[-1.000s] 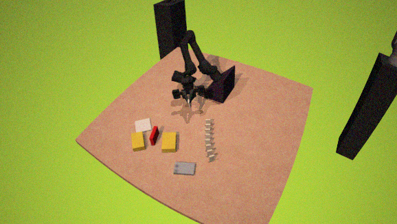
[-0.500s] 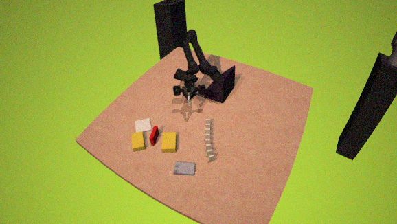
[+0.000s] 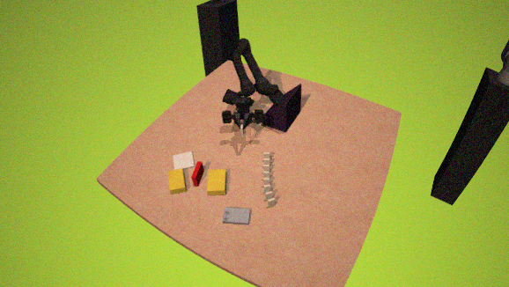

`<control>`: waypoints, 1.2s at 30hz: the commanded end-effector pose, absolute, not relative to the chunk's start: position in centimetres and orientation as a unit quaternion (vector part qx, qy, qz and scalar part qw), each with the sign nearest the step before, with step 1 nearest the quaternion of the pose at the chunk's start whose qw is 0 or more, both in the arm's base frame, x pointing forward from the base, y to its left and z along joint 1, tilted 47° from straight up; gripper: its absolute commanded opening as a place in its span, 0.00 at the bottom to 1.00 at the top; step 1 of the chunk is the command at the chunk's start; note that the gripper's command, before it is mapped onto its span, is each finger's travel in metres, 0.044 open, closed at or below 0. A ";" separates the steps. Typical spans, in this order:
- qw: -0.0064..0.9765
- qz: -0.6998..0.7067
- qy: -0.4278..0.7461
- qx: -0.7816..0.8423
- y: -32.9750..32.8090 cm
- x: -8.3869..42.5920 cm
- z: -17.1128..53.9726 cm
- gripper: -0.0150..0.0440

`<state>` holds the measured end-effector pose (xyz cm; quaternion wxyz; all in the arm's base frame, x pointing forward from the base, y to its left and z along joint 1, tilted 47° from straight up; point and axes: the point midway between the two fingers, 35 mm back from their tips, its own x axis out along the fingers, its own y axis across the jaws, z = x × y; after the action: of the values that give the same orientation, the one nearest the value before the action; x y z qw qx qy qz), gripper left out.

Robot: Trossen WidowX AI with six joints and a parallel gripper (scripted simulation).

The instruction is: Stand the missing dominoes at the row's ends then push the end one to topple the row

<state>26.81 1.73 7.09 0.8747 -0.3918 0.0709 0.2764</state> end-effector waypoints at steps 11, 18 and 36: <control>0.872 0.279 0.072 -0.396 -0.1 27.8 5.8 0.30; 0.871 0.280 0.074 -0.397 -1.1 28.2 4.9 0.30; 0.872 0.279 0.074 -0.395 -3.7 28.5 2.0 0.30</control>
<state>28.41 -3.39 2.31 0.8731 -0.3922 0.0782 0.2788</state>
